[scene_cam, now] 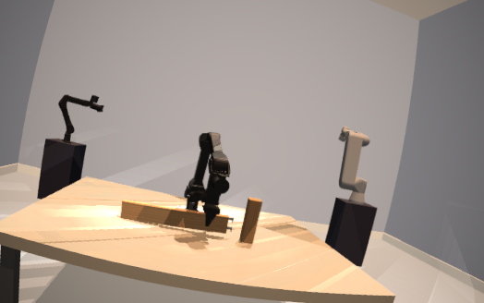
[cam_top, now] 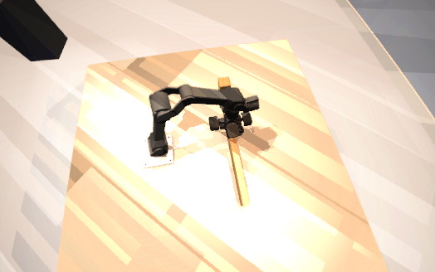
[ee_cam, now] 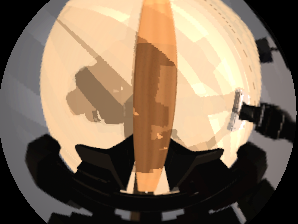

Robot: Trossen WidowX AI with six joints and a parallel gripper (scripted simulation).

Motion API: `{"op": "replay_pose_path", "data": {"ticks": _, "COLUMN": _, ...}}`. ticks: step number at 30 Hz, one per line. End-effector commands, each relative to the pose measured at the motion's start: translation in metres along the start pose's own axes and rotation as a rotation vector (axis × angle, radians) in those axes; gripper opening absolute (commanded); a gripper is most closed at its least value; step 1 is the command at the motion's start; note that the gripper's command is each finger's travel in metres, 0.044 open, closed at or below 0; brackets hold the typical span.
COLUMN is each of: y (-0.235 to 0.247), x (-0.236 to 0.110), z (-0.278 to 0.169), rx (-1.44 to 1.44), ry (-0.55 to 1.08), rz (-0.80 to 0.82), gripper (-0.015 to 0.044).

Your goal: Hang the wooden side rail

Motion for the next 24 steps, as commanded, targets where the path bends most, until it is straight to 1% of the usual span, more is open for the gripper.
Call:
{"op": "replay_pose_path", "data": {"ticks": 1, "y": 0.0013, "x": -0.0085, "z": 0.0002, "rx": -0.002, "ry": -0.004, "rz": 0.024, "gripper": 0.0}}
{"op": "replay_pose_path", "data": {"ticks": 24, "y": 0.0044, "x": -0.0061, "z": -0.0017, "rx": -0.002, "ry": -0.004, "rz": 0.024, "gripper": 0.0}}
Point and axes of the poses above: the point midway between the two fingers, 35 mm back from their tips, its own x axis out along the fingers, its own y axis across the jaws, z = x × y, the point moved 8 cm from there along -x, back along the fingers, and after that the axes turned 13 degrees about -x, right-handed, at the moved point
